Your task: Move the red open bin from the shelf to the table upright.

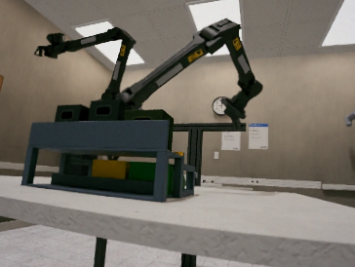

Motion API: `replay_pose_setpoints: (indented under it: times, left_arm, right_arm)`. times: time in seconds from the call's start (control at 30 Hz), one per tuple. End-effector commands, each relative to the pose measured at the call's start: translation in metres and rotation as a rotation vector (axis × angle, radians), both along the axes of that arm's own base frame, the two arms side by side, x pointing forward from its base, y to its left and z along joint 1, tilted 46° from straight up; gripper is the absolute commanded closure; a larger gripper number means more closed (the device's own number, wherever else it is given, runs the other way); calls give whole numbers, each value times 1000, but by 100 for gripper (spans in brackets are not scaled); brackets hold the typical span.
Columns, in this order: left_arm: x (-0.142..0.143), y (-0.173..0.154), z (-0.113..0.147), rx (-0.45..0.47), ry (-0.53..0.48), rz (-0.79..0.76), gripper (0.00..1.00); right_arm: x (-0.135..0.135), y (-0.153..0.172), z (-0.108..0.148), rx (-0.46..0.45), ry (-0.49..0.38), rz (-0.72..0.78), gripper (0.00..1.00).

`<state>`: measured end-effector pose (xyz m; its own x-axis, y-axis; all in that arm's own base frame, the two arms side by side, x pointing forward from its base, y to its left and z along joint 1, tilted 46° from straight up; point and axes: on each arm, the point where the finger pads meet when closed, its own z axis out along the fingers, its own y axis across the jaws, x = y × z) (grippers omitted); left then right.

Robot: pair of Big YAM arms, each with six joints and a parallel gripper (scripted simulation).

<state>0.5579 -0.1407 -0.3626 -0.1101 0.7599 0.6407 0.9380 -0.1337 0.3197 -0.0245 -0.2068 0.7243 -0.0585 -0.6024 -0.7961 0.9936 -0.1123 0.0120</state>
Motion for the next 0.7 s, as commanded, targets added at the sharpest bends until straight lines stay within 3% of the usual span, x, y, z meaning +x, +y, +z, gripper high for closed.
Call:
replay_pose_setpoints:
  times: [0.0, 0.6, 0.67]
  left_arm:
    - [14, -8, 4, -16, -15, -11, 100]
    - [17, -10, 5, -18, -19, -14, 100]
    - [14, 1, -2, -12, -8, 0, 100]
  right_arm:
    - [1, 28, 27, -54, 19, -16, 0]
    - [1, 28, 27, -54, 19, -16, 0]
    - [1, 28, 27, -54, 19, -16, 0]
